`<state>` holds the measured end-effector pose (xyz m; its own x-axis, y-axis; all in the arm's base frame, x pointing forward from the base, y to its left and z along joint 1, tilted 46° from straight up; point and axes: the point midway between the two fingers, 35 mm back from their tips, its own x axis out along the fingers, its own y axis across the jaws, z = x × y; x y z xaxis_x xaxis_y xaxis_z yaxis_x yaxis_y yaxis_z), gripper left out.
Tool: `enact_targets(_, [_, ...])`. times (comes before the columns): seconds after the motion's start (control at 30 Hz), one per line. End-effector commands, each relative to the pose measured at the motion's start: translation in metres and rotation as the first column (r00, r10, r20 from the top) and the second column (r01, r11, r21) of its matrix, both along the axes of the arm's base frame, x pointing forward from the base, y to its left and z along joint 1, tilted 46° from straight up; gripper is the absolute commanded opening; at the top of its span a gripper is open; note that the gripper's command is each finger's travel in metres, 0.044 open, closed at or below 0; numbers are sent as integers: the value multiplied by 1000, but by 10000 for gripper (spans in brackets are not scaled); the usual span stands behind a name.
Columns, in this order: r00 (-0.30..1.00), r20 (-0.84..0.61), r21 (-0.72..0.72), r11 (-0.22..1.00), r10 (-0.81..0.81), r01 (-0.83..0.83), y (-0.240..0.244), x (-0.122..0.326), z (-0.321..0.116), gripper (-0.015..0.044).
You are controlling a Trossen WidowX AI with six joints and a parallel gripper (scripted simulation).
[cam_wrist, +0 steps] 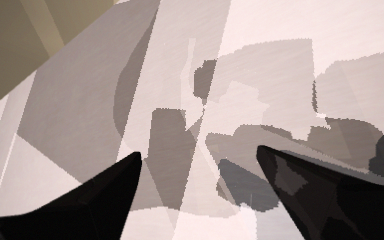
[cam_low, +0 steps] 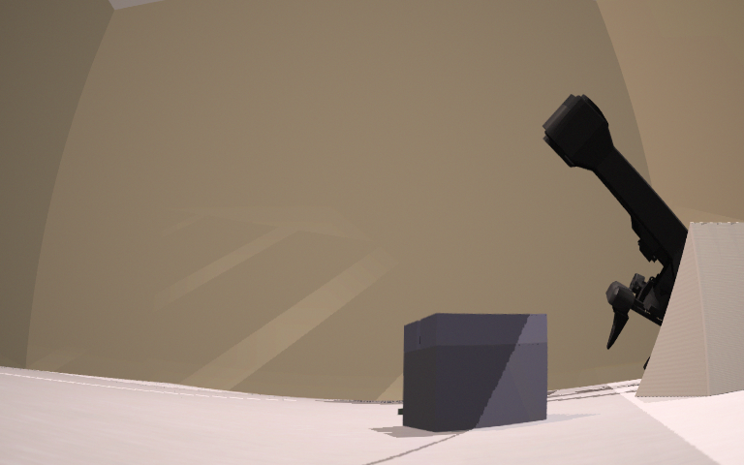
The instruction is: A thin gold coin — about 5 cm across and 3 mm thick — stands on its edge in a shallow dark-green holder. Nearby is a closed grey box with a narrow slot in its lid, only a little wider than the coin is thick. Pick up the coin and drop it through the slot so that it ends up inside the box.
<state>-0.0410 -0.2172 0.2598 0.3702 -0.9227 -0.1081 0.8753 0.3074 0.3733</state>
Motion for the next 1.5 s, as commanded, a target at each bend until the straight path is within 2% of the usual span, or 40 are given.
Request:
enact_targets(0.0, [1000,1,1,1000,1,-1,0,0,0,374])
enact_targets(0.27, [995,37,105,990,93,-97,-27,34,6,164])
enact_targets(0.63, [940,62,281,898,335,-338,-50,132,6,161])
enact_targets(0.73, [951,46,236,922,306,-308,-63,133,25,161])
enact_targets(1.1, [887,-26,452,797,460,-401,-47,224,-2,161])
enact_targets(1.3, [835,-115,610,701,539,-368,-19,274,-31,161])
enact_targets(1.47, [759,-263,743,627,596,-235,19,309,-68,161])
